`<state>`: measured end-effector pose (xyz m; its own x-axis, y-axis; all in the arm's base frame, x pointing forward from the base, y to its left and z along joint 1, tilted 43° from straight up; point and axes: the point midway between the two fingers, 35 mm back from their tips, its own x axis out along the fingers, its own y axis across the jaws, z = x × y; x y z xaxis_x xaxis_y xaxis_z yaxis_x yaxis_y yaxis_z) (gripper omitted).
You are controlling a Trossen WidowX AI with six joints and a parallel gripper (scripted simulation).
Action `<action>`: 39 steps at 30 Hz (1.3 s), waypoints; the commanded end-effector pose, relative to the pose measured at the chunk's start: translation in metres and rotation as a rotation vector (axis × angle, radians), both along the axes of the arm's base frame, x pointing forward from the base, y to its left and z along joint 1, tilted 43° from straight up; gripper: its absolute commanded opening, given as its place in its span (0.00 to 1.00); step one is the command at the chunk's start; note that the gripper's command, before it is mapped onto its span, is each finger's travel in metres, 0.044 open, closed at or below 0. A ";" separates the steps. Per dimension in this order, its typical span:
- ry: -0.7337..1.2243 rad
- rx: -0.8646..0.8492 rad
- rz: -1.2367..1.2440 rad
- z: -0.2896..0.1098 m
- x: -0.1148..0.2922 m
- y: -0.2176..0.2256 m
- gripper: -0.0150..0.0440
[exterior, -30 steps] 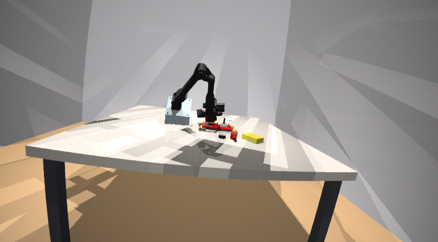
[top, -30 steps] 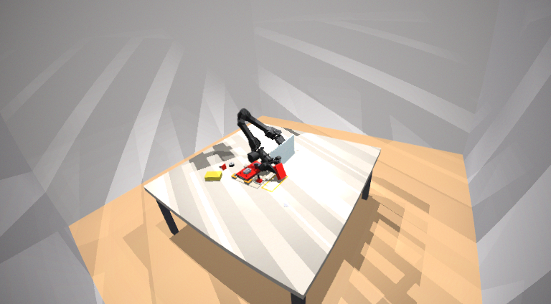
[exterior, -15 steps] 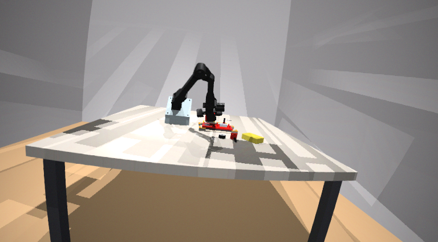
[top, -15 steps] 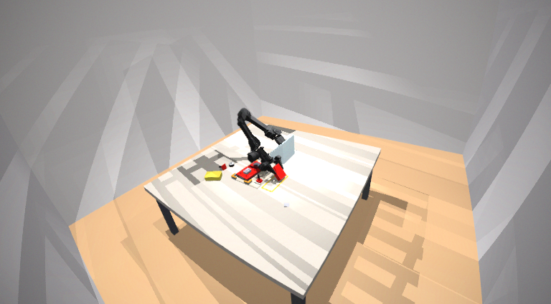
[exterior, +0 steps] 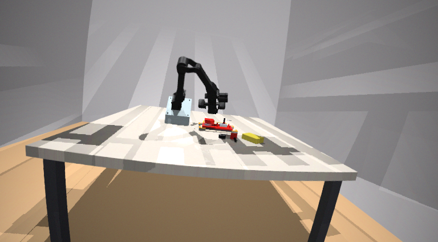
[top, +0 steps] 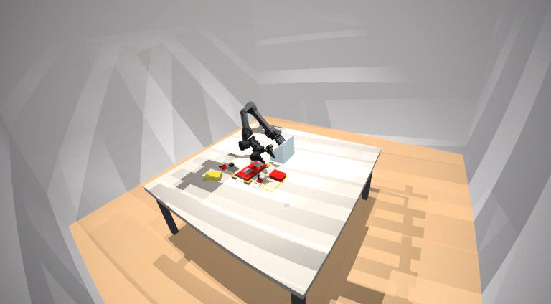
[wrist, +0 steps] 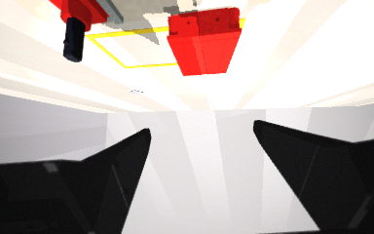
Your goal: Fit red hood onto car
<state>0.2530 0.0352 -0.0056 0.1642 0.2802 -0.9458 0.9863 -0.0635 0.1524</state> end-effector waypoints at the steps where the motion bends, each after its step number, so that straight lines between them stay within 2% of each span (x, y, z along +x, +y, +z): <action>1: 0.027 0.001 0.005 -0.006 -0.006 0.000 1.00; 9: 0.027 0.001 0.005 -0.006 -0.006 0.000 1.00; 15: 0.027 0.001 0.005 -0.006 -0.006 0.000 0.73; 17: 0.056 -0.025 -0.002 -0.009 -0.006 0.001 0.82; 21: 0.197 -0.202 -0.039 -0.026 -0.007 0.007 1.00; 28: 0.299 -0.597 -0.075 -0.049 -0.005 0.020 1.00; 34: 0.205 -0.948 -0.070 -0.060 0.003 0.038 1.00; 36: 0.161 -1.019 -0.063 -0.062 0.006 0.045 1.00; 39: 0.155 -1.028 -0.062 -0.062 0.006 0.046 1.00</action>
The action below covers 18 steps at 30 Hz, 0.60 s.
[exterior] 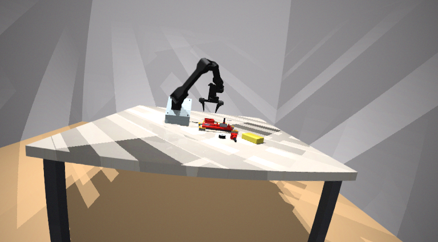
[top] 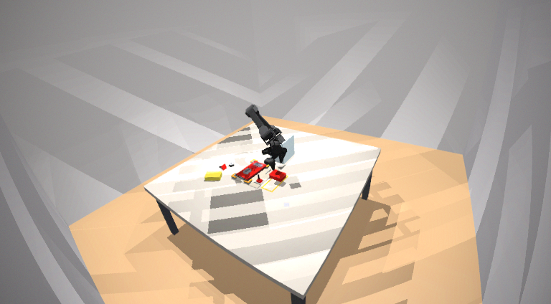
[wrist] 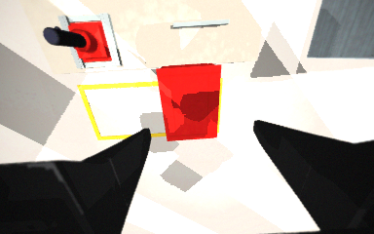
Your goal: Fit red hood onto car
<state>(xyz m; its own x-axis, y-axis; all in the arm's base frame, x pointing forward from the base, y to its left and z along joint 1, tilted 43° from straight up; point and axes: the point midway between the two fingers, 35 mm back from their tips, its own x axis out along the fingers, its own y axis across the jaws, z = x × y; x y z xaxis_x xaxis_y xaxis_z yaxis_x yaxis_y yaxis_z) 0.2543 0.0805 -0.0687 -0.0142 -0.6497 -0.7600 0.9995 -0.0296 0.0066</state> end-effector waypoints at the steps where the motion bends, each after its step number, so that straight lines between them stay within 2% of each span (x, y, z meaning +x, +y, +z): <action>1: -0.026 -0.037 0.003 0.001 0.005 0.000 1.00; 18: -0.026 -0.037 0.003 -0.007 0.005 -0.006 1.00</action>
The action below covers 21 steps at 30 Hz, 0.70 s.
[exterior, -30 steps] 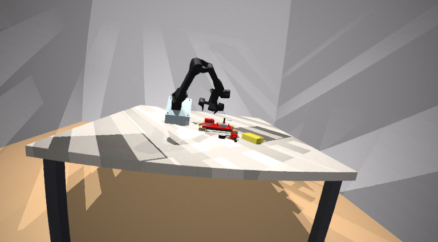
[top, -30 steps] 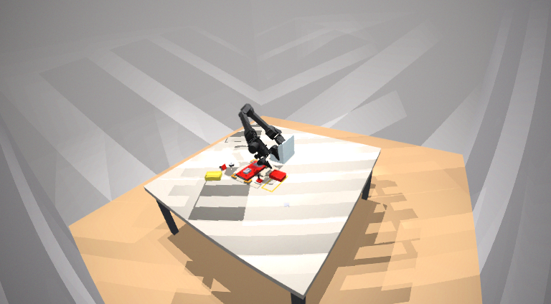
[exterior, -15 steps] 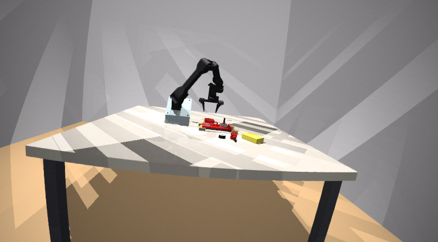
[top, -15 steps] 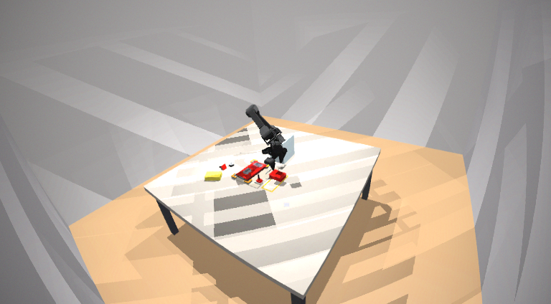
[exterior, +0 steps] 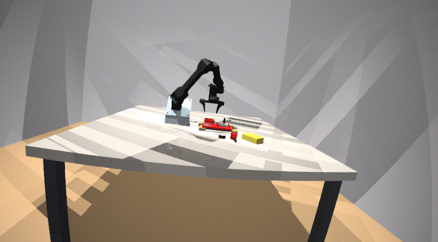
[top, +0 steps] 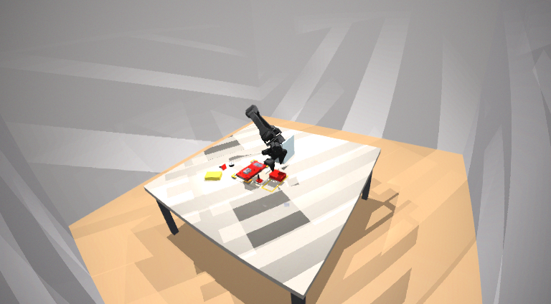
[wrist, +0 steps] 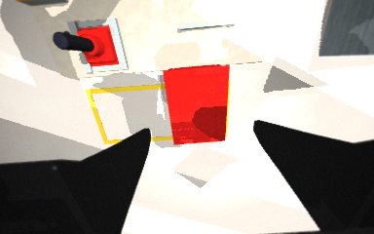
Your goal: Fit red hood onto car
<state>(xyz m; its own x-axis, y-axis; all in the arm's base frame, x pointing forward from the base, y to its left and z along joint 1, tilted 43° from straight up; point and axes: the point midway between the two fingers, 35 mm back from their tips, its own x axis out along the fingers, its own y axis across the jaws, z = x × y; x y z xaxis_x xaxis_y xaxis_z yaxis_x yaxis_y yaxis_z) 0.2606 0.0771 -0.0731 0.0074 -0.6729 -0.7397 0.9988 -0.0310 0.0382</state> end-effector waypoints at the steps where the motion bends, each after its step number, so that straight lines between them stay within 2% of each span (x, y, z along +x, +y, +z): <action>1: 0.005 -0.006 0.005 -0.003 -0.001 -0.003 1.00; 21: 0.005 -0.006 0.005 -0.014 0.000 -0.013 1.00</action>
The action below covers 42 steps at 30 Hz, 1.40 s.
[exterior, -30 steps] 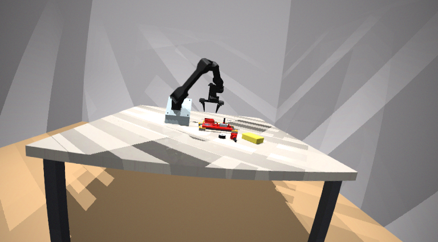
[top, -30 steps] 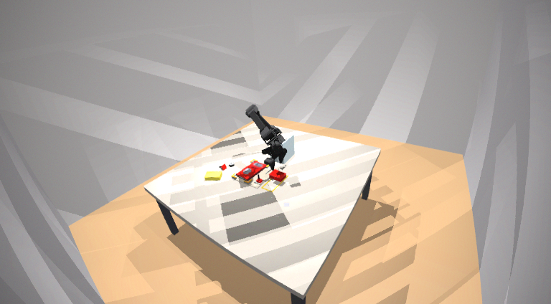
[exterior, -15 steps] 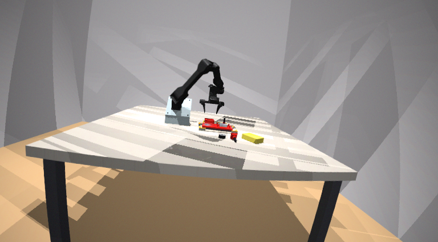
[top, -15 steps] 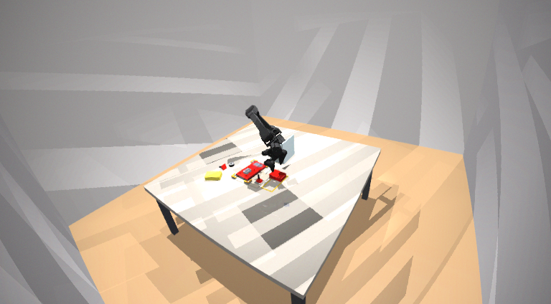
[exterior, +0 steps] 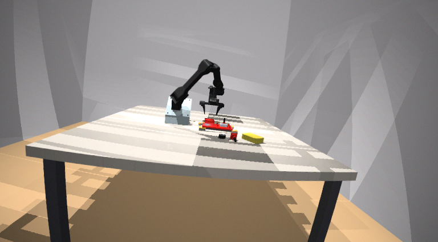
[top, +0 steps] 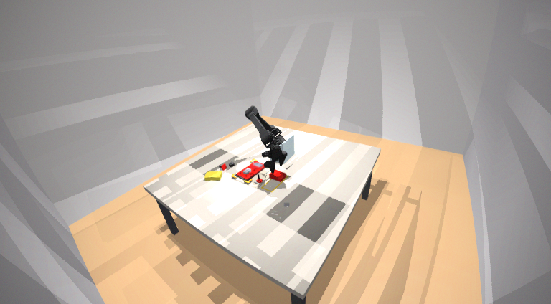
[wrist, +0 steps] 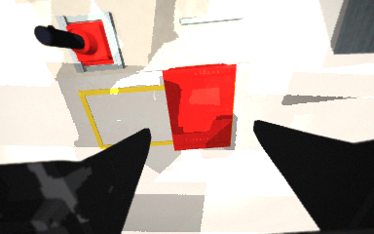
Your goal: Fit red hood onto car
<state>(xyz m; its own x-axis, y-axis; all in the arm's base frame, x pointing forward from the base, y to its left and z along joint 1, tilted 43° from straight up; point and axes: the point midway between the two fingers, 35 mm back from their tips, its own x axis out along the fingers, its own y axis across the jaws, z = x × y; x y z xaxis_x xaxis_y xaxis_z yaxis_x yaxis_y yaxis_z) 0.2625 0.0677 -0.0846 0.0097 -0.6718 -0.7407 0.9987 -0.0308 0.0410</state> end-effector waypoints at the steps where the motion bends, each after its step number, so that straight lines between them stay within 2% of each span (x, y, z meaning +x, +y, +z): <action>1: 0.008 -0.008 0.005 -0.003 -0.002 -0.004 1.00; 42: 0.007 -0.010 0.004 -0.023 -0.003 -0.023 1.00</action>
